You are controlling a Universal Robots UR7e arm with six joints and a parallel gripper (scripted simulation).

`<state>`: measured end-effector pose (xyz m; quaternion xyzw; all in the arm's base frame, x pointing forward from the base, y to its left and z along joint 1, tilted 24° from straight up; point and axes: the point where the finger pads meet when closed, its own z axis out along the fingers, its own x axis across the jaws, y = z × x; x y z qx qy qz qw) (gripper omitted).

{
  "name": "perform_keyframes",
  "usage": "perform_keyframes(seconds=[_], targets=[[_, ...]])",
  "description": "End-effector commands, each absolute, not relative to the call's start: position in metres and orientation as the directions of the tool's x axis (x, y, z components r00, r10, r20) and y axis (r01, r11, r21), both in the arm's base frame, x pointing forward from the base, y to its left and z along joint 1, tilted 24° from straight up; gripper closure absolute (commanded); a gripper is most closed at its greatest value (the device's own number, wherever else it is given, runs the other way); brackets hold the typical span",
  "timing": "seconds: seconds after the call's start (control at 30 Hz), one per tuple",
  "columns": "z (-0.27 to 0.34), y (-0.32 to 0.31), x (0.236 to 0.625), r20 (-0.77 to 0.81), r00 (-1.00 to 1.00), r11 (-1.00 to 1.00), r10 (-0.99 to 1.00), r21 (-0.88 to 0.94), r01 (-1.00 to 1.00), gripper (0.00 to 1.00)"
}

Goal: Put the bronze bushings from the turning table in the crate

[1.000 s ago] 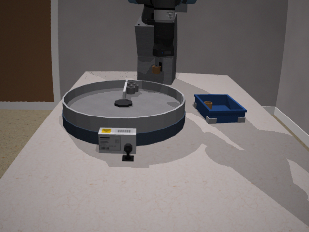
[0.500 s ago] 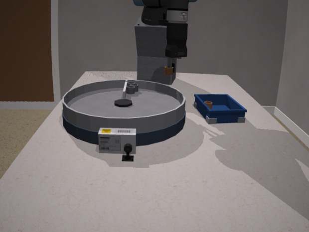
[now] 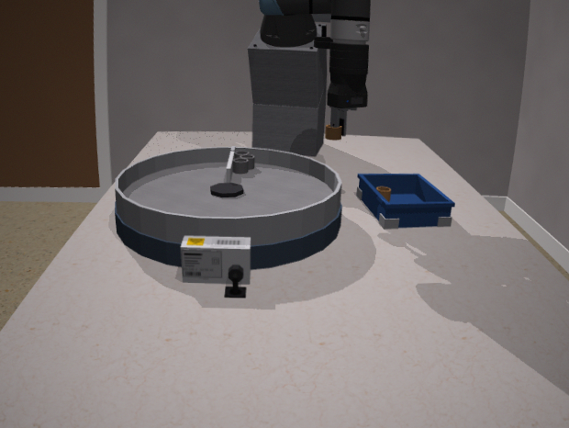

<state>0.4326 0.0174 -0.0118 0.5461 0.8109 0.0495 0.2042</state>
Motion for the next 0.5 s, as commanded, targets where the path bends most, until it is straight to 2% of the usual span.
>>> perform_keyframes(seconds=[0.0, 0.23, 0.4, 0.47], targets=[[-0.011, 0.03, 0.44, -0.28, -0.318, 0.397, 0.906, 0.299, 0.868, 1.0], [-0.011, 0.03, 0.44, -0.28, -0.318, 0.397, 0.906, 0.299, 0.868, 1.0], [-0.008, 0.076, 0.463, -0.279, -0.319, 0.398, 0.906, 0.3, 0.867, 1.0], [-0.008, 0.076, 0.463, -0.279, -0.319, 0.398, 0.906, 0.3, 0.867, 1.0]])
